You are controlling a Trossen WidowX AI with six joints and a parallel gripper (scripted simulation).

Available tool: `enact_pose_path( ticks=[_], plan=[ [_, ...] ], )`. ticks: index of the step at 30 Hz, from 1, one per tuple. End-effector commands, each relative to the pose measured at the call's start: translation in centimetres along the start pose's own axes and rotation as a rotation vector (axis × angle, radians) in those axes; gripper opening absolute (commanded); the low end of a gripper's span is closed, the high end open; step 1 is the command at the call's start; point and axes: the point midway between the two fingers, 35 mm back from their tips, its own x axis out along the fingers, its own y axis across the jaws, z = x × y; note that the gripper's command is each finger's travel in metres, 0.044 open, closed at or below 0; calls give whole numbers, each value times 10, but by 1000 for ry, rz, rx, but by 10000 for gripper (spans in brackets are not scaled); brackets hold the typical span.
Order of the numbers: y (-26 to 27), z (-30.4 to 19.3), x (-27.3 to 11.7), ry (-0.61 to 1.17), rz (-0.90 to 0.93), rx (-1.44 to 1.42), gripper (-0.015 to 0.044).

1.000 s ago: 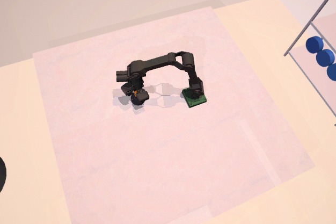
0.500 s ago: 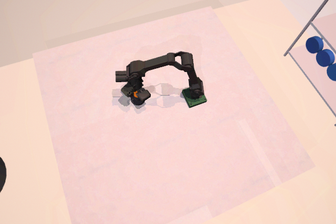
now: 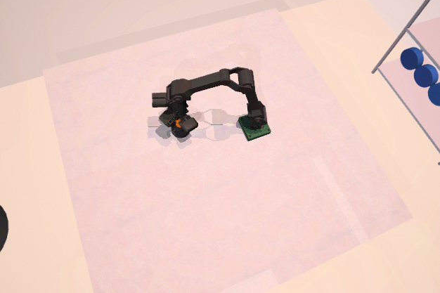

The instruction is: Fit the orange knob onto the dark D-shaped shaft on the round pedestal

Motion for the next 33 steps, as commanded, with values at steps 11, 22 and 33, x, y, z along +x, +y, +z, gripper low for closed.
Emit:
enact_pose_path(
  ticks=[11,22,33],
  plan=[
    [1,-2,-5,4,0,-13,0],
    [-2,3,-3,4,0,-214,0],
    [-2,2,0,4,0,-214,0]
  ],
)
